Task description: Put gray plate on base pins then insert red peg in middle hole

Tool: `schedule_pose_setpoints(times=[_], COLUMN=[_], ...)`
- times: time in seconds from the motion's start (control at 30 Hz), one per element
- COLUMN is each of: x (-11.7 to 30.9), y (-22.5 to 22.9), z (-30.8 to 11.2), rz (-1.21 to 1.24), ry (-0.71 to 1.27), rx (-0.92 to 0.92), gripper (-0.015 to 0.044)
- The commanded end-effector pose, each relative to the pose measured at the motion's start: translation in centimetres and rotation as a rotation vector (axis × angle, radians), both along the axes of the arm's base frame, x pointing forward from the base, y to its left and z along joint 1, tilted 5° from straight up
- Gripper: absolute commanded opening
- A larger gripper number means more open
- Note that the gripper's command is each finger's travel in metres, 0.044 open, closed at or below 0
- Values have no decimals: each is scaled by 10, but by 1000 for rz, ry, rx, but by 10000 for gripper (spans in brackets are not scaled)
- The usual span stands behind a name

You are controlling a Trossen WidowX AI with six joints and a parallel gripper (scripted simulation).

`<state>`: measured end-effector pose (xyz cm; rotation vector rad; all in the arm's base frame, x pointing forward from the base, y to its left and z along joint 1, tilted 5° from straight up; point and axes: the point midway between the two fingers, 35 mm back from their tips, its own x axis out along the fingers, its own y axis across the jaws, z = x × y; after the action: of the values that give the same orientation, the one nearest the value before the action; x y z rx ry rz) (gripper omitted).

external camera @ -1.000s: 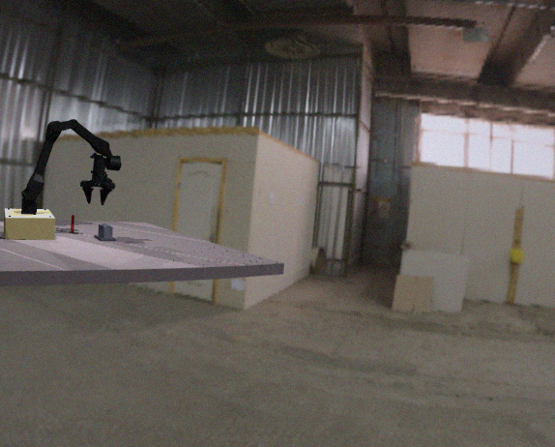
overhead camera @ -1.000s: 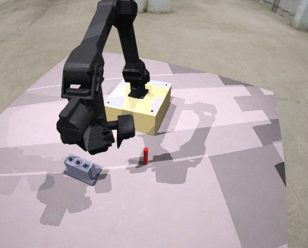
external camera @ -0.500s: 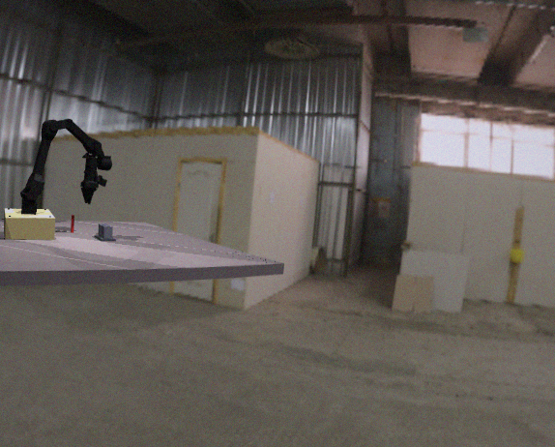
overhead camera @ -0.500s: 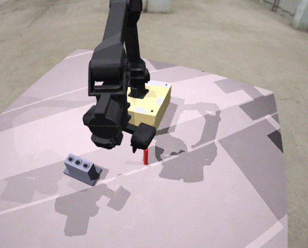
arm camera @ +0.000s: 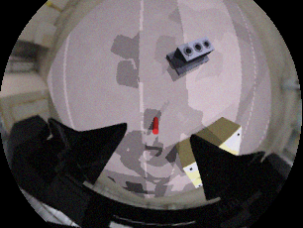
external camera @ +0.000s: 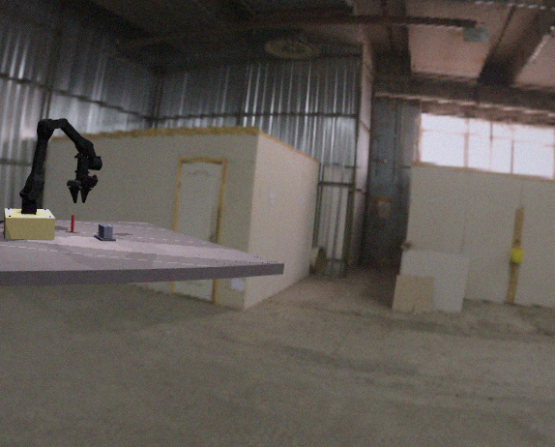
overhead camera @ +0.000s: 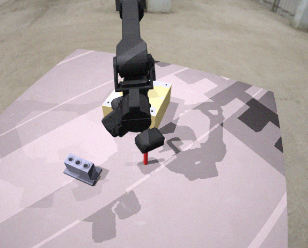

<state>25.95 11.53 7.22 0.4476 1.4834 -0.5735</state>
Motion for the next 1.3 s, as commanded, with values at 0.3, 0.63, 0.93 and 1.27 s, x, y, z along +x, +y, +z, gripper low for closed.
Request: schedule_pose_setpoints(times=[0.3, 0.63, 0.93, 1.27], x=[-28, -26, -26, -25], y=[21, 17, 16, 16], z=[-1, -29, -44, -56], rz=[-420, -420, -420, -420], ry=[-42, -42, -42, -42], rx=[19, 19, 19, 19], gripper=[440, 440, 440, 440])
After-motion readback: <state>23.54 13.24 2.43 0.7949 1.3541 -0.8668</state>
